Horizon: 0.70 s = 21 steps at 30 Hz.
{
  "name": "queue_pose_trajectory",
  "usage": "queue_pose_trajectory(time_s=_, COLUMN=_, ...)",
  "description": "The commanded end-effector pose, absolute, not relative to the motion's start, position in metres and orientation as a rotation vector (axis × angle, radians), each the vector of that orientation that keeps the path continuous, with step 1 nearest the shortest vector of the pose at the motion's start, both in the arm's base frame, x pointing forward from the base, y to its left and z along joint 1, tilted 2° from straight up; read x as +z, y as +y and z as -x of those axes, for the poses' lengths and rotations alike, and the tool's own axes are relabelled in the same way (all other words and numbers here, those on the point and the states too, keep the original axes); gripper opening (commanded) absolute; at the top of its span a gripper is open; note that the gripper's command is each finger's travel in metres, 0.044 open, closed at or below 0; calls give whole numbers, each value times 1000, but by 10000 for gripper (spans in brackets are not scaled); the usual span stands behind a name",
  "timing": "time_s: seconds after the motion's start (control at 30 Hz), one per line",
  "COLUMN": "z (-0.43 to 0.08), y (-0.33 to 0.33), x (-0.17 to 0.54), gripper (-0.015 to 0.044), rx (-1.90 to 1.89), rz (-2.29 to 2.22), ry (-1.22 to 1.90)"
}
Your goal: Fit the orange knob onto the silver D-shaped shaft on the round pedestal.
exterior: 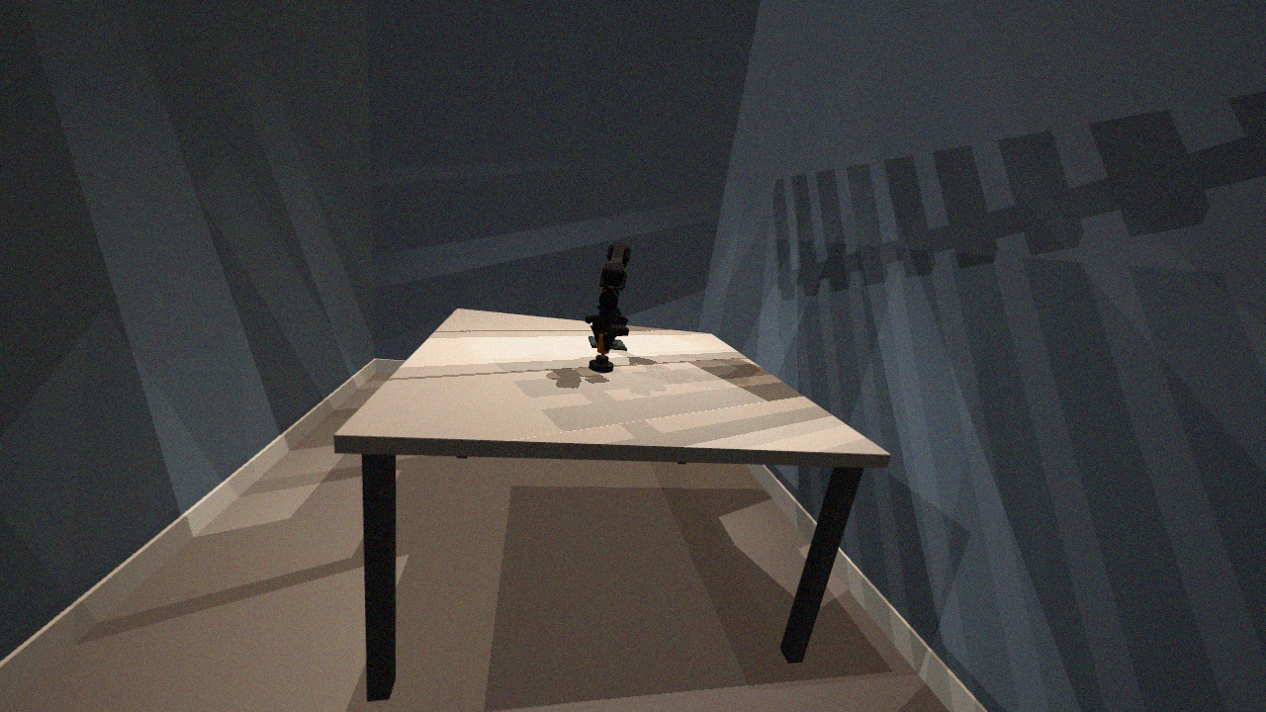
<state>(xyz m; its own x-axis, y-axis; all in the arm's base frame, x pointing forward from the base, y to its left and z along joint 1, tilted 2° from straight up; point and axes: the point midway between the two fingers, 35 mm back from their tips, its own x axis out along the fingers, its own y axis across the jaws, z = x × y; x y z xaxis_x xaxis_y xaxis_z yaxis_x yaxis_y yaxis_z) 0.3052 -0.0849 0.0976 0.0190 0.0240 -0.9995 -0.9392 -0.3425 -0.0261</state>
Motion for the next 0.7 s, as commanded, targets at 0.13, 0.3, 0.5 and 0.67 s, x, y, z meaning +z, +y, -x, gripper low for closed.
queue_pose_trajectory(time_s=0.13, z=-305, y=-84, x=100, gripper=0, rx=1452, rz=1461, ry=984)
queue_pose_trajectory(time_s=0.3, z=-303, y=-84, x=102, gripper=0, rx=1459, rz=1467, ry=979)
queue_pose_trajectory(time_s=0.5, z=-300, y=-83, x=103, gripper=0, rx=1587, rz=1602, ry=859)
queue_pose_trajectory(time_s=0.67, z=-300, y=-83, x=102, gripper=0, rx=1594, rz=1609, ry=852)
